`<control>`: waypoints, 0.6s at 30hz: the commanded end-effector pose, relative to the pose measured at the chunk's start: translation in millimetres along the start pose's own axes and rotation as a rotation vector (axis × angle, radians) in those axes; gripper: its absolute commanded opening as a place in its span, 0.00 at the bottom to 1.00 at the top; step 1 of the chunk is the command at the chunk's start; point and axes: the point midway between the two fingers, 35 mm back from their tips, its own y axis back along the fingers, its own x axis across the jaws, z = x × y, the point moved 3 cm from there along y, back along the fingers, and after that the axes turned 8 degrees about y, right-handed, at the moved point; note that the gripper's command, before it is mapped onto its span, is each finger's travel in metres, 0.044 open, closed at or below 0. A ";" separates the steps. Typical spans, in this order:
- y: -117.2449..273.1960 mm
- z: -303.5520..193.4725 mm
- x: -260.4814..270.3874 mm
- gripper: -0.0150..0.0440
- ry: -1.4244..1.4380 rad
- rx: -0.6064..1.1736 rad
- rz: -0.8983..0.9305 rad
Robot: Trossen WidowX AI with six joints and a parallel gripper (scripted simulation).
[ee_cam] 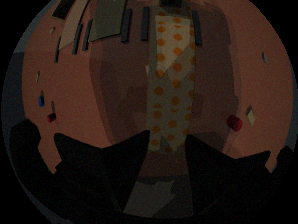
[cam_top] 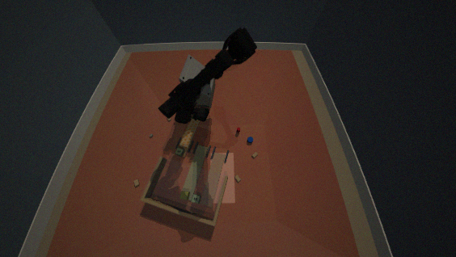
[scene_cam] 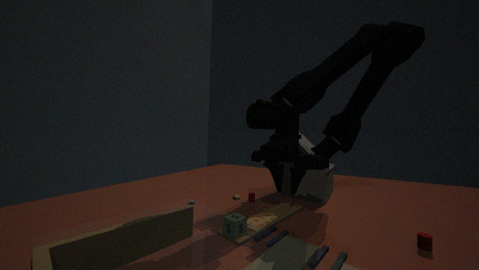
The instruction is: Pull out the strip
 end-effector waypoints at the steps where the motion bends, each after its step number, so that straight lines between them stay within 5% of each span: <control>1: 2.3 15.0 -1.0 0.70 -0.003 -0.007 0.000; 8: 4.3 38.1 -4.1 1.00 -0.002 -0.008 0.000; 18: 7.5 71.0 -8.2 1.00 -0.001 -0.009 0.000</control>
